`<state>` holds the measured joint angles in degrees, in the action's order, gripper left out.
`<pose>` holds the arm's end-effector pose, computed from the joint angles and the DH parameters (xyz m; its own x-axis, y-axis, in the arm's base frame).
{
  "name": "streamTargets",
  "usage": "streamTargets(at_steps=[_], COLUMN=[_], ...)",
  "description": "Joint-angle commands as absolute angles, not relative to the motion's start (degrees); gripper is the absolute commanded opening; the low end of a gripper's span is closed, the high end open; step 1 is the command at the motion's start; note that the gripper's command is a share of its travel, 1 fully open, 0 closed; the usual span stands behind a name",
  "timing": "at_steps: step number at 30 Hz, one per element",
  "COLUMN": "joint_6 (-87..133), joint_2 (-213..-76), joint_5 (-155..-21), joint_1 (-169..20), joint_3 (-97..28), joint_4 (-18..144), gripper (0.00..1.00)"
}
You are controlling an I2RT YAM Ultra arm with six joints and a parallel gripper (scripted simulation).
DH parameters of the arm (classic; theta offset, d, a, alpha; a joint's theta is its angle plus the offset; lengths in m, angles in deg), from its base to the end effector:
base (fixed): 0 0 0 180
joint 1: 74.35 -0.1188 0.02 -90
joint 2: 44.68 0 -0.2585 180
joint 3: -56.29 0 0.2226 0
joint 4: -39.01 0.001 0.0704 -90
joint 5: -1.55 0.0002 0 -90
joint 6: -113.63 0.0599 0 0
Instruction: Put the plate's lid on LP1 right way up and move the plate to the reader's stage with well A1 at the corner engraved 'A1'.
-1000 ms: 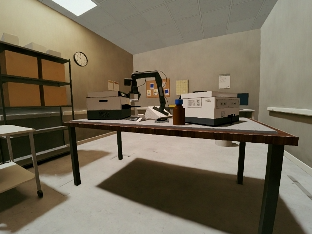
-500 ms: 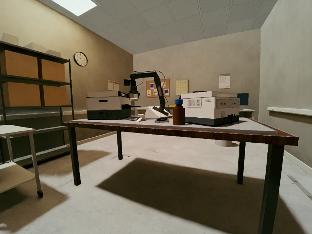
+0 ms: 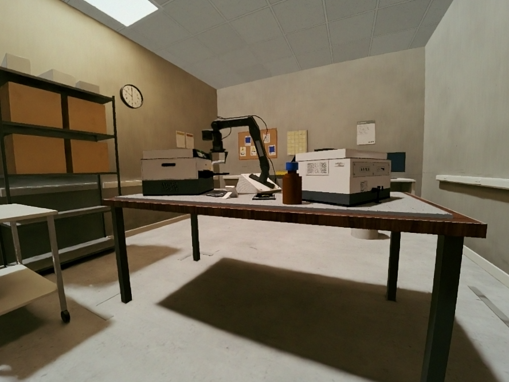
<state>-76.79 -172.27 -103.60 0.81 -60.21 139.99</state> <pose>0.1052 -0.3319 0.1621 -0.8995 -0.3118 -0.3062 -0.4067 0.8535 0.3257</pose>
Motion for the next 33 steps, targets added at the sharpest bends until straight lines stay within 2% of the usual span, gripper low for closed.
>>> streamTargets(at_steps=[1,33], joint_6=[-77.7,-80.8], joint_2=[-172.8,-178.7], joint_5=[-104.4,-104.4], joint_1=[3.1,15.5], joint_3=[-62.9,-64.9], joint_4=[141.3,143.3], gripper=[0.86,0.86])
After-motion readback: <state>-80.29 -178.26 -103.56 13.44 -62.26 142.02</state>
